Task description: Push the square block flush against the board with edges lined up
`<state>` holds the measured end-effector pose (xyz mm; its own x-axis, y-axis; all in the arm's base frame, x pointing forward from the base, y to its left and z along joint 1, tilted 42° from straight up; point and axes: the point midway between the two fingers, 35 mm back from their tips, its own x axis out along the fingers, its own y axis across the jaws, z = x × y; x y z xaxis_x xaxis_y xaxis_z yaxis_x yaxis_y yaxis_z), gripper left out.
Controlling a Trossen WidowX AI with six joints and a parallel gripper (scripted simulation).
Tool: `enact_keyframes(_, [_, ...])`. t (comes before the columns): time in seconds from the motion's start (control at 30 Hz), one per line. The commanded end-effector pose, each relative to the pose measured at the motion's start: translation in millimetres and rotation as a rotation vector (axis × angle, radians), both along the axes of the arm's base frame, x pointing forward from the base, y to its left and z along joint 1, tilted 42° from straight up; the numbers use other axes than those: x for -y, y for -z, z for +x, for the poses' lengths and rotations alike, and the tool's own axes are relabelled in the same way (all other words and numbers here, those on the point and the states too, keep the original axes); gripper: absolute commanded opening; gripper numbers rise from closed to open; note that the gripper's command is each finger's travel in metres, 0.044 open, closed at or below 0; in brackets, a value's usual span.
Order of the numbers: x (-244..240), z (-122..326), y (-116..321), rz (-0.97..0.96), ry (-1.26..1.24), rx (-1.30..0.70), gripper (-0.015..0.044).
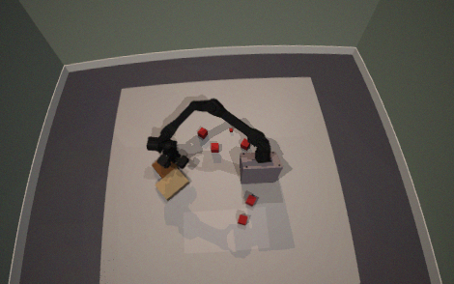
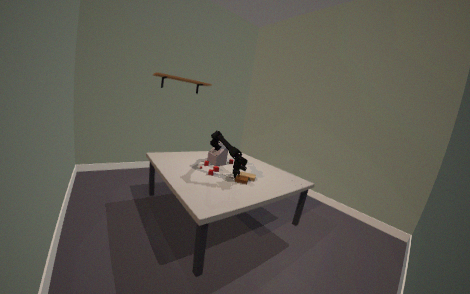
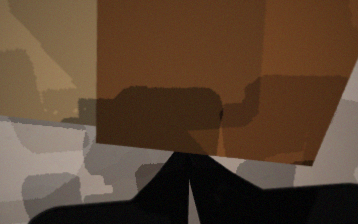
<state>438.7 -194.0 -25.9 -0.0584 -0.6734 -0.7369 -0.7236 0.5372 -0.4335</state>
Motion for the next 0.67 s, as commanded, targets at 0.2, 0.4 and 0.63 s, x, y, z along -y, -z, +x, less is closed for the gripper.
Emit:
enact_keyframes(0.2, [-4.5, 5.4, 7.1, 0.002, 0.001, -0.002, 0.0])
enact_keyframes(0.4, [-5.7, 7.0, 8.2, 0.002, 0.001, -0.002, 0.0])
enact_keyframes(0.63, [0.0, 1.5, 2.7, 0.002, 0.001, -0.003, 0.0])
